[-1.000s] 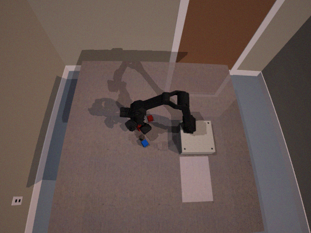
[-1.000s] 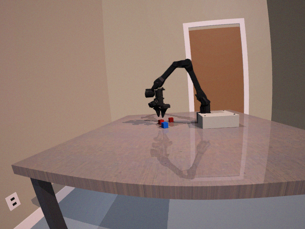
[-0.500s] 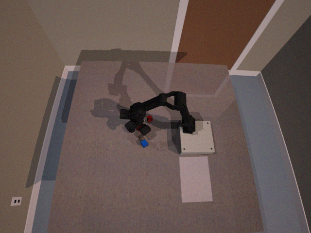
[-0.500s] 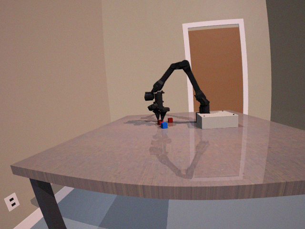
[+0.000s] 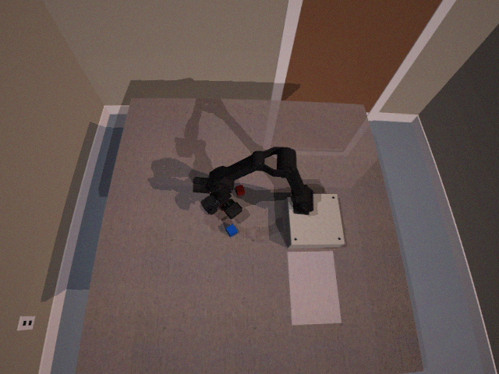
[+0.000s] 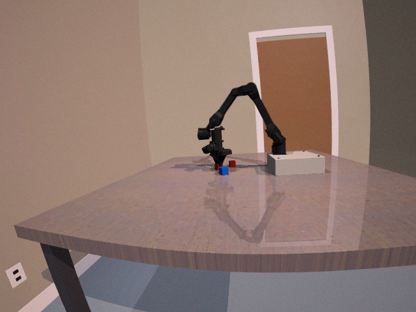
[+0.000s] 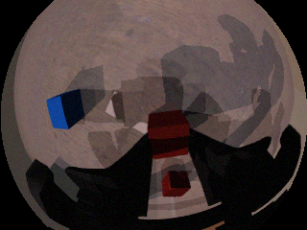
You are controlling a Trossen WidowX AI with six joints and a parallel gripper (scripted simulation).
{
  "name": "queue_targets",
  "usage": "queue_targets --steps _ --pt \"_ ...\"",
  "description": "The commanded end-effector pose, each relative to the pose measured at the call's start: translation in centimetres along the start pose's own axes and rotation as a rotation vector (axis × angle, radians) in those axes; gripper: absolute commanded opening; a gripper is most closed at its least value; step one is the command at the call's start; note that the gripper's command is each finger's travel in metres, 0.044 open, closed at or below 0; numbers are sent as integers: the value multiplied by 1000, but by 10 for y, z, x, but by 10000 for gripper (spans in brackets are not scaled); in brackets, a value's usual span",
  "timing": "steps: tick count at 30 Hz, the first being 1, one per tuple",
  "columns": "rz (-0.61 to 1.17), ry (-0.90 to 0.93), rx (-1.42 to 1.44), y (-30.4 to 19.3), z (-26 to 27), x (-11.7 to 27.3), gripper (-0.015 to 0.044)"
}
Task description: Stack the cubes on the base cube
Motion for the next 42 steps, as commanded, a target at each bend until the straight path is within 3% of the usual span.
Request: queue_targets --steps 1,37,42 --pt "-2 1 5 0 0 -1 105" --pt "-2 1 5 1 -1 107 105" --pt "-3 1 -11 2 1 108 105"
Point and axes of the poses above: the point midway between the two fingers, 35 mm back from their tips, its own x axis back along the fingers, its own z axis across the jaws, y = z × x, the point moved 4 cm from there along x, back along the fingers
